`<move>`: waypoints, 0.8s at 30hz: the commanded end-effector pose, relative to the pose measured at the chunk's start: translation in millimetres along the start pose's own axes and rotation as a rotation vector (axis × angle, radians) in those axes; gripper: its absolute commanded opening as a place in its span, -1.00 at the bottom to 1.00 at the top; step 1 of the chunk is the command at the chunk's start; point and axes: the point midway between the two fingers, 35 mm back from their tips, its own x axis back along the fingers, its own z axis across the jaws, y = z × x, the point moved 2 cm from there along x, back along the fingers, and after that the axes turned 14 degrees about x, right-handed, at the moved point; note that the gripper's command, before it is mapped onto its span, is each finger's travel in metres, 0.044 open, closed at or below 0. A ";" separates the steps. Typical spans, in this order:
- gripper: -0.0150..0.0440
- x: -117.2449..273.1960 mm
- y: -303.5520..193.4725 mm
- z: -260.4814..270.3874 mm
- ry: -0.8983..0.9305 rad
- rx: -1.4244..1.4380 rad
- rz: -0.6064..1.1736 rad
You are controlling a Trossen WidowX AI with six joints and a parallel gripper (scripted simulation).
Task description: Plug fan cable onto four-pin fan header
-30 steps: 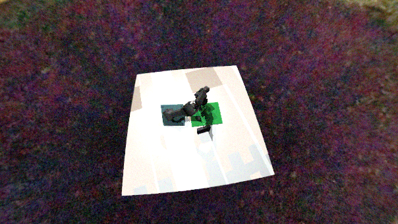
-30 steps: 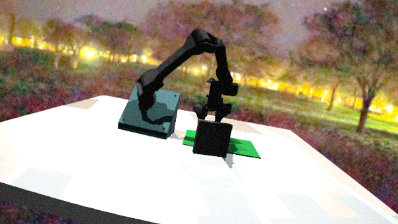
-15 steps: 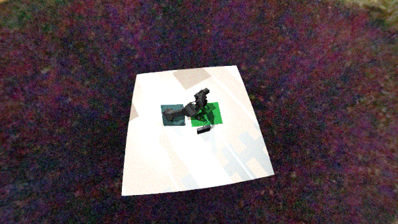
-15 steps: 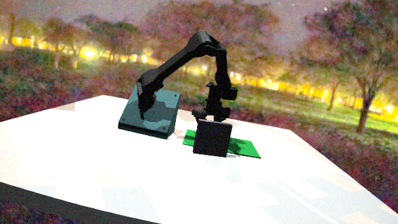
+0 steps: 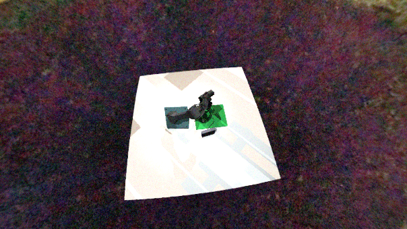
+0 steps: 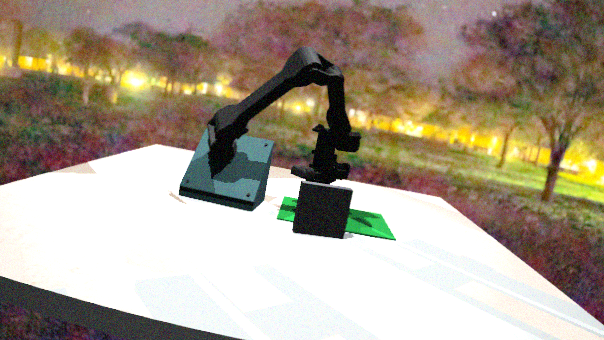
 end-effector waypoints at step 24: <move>-0.49 51.7 37.8 -59.1 0.004 -0.386 -0.001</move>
